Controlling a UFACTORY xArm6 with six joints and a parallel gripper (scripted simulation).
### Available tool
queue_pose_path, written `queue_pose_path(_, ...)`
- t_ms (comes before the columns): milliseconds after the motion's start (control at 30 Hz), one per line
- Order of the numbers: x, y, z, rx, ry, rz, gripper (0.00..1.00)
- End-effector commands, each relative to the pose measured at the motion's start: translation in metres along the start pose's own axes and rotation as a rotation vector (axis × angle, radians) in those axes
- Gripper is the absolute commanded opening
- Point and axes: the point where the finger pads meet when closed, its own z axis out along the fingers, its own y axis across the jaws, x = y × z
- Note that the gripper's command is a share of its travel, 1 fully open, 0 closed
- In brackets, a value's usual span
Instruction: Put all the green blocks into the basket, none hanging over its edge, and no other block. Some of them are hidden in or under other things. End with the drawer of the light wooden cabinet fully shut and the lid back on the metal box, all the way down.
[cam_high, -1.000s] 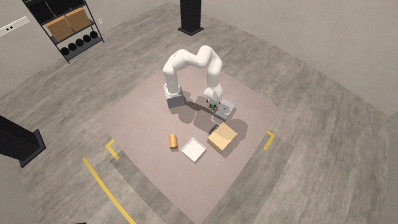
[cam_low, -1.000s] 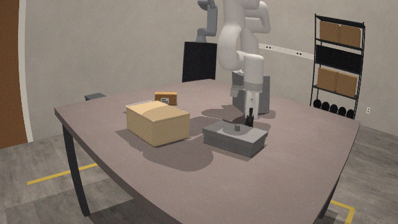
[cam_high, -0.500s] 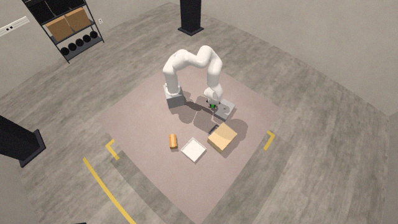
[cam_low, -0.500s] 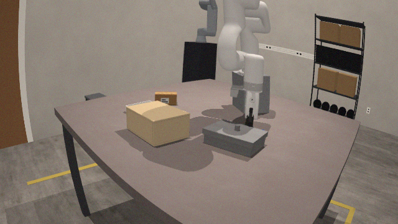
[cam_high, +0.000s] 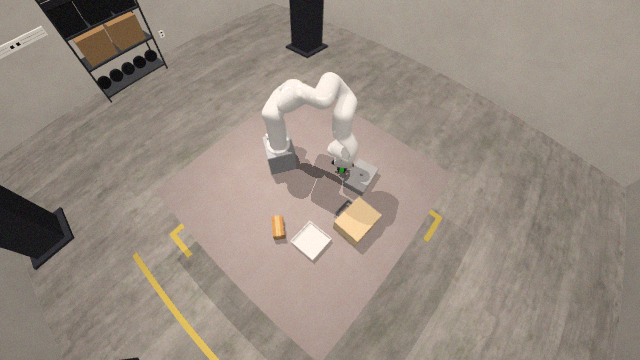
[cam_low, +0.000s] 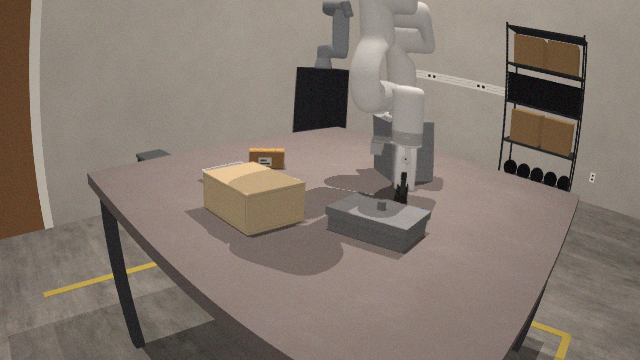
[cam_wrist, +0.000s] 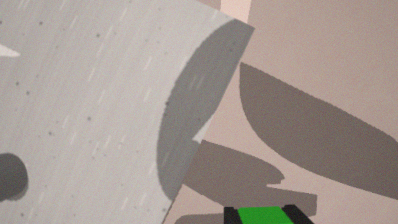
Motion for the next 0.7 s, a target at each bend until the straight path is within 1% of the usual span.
queue_pose_path(0,0.0,-0.002,-0.006,0.004,0.0,0.0,0.0)
queue_pose_path(200,0.0,-0.002,-0.02,0.004,0.0,0.0,0.0)
queue_pose_path(433,0.0,-0.002,-0.042,0.004,0.0,0.0,0.0)
queue_pose_path(500,0.0,-0.002,-0.042,0.004,0.0,0.0,0.0)
queue_pose_path(667,0.0,-0.002,-0.06,0.004,0.0,0.0,0.0)
